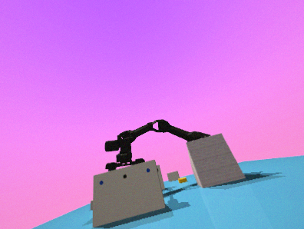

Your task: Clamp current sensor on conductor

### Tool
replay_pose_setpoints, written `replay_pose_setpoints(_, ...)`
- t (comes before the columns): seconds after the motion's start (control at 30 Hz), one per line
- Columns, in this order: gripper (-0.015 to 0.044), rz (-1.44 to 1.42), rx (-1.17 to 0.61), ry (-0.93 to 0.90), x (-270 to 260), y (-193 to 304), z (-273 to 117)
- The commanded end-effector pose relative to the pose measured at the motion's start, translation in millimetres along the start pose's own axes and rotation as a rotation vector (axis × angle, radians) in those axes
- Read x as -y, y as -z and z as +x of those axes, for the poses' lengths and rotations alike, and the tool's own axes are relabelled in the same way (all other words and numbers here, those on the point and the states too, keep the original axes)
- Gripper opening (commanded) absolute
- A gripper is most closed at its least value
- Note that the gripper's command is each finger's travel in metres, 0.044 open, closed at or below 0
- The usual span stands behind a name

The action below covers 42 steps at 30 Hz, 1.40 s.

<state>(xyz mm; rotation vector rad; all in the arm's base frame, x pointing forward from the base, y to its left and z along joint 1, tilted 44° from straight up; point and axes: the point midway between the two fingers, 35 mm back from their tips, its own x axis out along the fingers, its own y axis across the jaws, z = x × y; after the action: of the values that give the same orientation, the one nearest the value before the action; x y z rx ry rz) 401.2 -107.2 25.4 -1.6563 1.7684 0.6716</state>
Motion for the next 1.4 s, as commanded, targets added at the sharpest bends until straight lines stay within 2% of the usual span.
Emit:
replay_pose_setpoints(0.0,0.0440,0.001,-0.002,0.015,0,0,-11)
replay_pose_setpoints(0.17,0.0440,-0.002,-0.004,0.132,-13,0,-91)
replay_pose_setpoints(0.23,0.0440,-0.002,-0.003,0.148,-16,0,-102)
replay_pose_setpoints(1.37,0.0440,-0.002,-0.003,0.148,-16,0,-102)
